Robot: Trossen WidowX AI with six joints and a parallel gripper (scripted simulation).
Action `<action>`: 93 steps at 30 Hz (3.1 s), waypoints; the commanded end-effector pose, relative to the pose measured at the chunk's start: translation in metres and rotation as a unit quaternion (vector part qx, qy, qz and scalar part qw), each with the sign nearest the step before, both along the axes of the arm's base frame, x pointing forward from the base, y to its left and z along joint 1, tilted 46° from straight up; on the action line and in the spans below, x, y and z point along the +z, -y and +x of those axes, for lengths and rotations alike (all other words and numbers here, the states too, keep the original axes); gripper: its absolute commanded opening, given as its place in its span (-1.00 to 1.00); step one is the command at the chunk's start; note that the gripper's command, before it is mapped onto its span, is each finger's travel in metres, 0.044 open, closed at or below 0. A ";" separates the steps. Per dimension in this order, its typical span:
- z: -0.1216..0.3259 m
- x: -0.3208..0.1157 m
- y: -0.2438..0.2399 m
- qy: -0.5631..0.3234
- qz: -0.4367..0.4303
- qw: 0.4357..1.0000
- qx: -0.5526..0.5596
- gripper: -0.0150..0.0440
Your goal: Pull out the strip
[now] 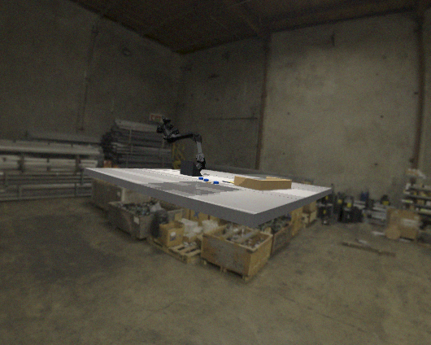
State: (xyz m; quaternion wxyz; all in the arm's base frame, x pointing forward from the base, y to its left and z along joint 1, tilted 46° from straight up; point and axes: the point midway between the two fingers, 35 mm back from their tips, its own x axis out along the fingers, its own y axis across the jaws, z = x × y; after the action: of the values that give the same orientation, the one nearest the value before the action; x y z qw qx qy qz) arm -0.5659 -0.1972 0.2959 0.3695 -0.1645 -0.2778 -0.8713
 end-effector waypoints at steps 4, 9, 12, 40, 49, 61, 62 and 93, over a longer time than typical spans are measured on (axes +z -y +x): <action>0.018 -0.004 0.042 0.015 0.021 0.999 0.041 0.86; 0.066 -0.013 0.120 0.041 0.064 0.989 0.126 0.86; 0.102 -0.017 0.162 0.056 0.088 0.978 0.178 0.86; 0.561 -0.079 0.295 0.068 0.321 0.702 0.632 0.86; 0.704 -0.098 0.225 0.040 0.375 0.542 0.751 0.86; 0.829 -0.119 0.064 -0.009 0.420 0.284 0.862 0.86; 0.835 -0.120 0.049 -0.013 0.422 0.262 0.868 0.86; 0.905 -0.119 -0.088 -0.036 0.526 0.011 0.850 0.15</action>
State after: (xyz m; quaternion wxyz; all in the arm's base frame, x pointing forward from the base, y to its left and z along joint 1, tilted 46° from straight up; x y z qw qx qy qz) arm 0.3216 -0.1203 0.1749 0.8620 0.3892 0.2859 0.1539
